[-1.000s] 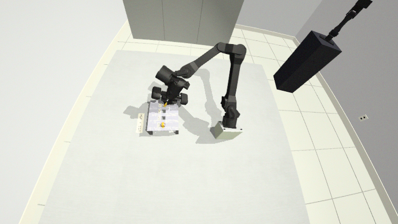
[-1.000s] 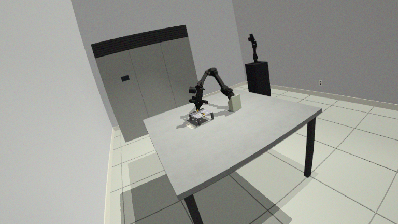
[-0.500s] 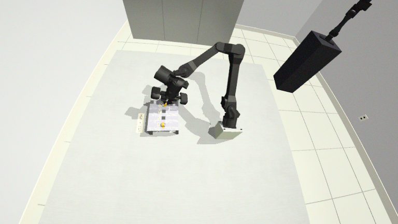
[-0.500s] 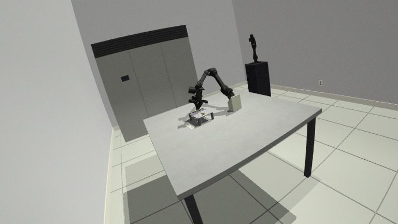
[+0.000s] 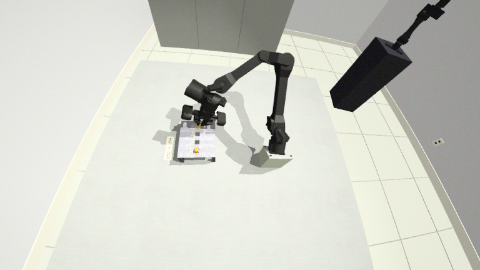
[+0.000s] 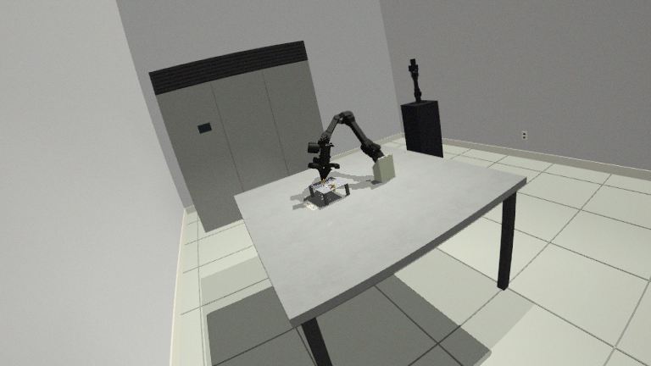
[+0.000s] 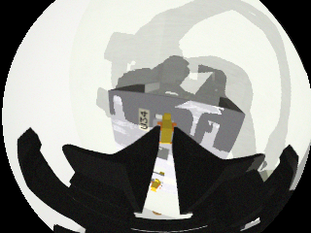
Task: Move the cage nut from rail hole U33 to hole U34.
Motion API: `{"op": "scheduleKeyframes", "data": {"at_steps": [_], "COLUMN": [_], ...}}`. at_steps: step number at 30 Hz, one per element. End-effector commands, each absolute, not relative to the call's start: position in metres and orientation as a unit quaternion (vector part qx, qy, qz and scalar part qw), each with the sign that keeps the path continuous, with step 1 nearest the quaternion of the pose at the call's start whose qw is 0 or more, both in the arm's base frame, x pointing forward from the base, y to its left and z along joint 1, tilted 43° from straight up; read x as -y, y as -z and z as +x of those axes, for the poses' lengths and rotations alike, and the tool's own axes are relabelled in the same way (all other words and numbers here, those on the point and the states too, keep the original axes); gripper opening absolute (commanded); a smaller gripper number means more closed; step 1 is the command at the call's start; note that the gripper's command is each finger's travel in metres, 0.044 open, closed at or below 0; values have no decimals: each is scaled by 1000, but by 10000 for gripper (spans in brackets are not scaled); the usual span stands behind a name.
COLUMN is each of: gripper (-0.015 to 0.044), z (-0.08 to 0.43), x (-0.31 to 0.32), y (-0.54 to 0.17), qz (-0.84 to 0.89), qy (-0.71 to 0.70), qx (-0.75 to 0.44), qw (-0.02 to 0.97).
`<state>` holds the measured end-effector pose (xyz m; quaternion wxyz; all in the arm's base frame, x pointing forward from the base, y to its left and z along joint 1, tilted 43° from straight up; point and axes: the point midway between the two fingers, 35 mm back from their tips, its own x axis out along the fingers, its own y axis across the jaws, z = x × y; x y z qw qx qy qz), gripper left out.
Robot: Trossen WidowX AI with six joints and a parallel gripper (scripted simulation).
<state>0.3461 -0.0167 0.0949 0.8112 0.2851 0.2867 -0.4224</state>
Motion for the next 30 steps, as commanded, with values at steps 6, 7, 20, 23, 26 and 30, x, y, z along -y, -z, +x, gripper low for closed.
{"op": "scheduleKeyframes", "data": {"at_steps": [6,7,20,23,26,30], "gripper": [31,31,31,31,31,31], "z": [345,345,346,346,346,347], "x": [17,17,17,17,16,16], "y": [-95,-95,-95,-95,-95,-95], "qz": [286,286,284,283,282,281], "qy": [424,424,431,433,436,439], "qx": [-286,-286,-288,-289,-290,-291], "qw": [811,811,807,805,804,802]}}
